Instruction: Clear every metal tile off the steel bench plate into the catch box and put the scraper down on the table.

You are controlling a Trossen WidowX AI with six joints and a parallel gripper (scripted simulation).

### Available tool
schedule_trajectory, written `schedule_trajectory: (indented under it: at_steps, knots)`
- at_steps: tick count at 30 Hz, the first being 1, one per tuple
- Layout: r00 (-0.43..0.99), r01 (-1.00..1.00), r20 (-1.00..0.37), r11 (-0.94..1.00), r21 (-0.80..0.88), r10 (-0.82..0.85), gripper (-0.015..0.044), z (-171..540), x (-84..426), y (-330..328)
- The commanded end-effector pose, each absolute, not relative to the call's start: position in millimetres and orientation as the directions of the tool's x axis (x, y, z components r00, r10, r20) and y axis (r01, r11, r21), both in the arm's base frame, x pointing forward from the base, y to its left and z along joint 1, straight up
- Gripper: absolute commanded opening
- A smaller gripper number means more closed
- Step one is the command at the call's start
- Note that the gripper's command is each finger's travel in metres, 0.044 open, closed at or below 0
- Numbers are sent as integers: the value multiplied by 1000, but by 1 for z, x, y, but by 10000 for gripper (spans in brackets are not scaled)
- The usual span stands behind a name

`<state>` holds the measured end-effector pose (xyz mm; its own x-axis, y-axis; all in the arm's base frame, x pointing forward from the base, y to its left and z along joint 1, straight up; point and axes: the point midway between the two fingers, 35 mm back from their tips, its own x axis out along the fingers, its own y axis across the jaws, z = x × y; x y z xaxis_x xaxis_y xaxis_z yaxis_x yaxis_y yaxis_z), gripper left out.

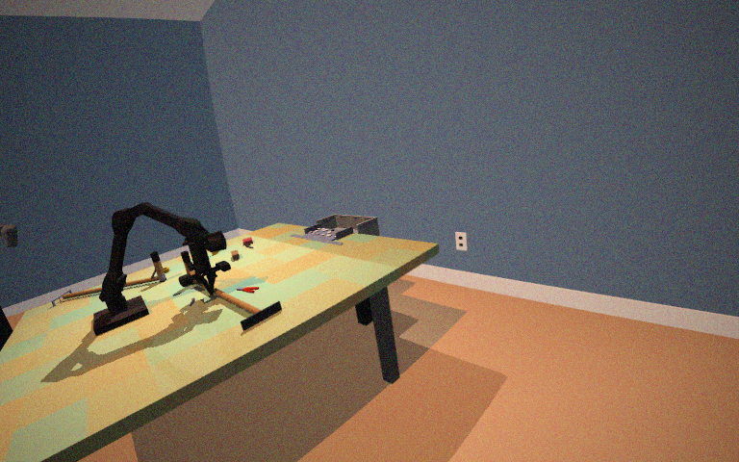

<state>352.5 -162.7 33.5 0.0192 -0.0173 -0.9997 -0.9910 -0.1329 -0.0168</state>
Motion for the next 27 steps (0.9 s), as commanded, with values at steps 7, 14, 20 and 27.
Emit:
schedule_trajectory:
  at_steps: [7, 14, 20, 27]
  knots:
    - [26, -991, -1000, -132, -24, -13, 0, 33, 366, -160]
    - [27, -991, -1000, -132, -25, -13, 0, 33, 373, -158]
    - [27, -991, -1000, -132, -25, -13, 0, 33, 378, -157]
    - [27, -991, -1000, -132, -26, -13, 0, 32, 385, -155]
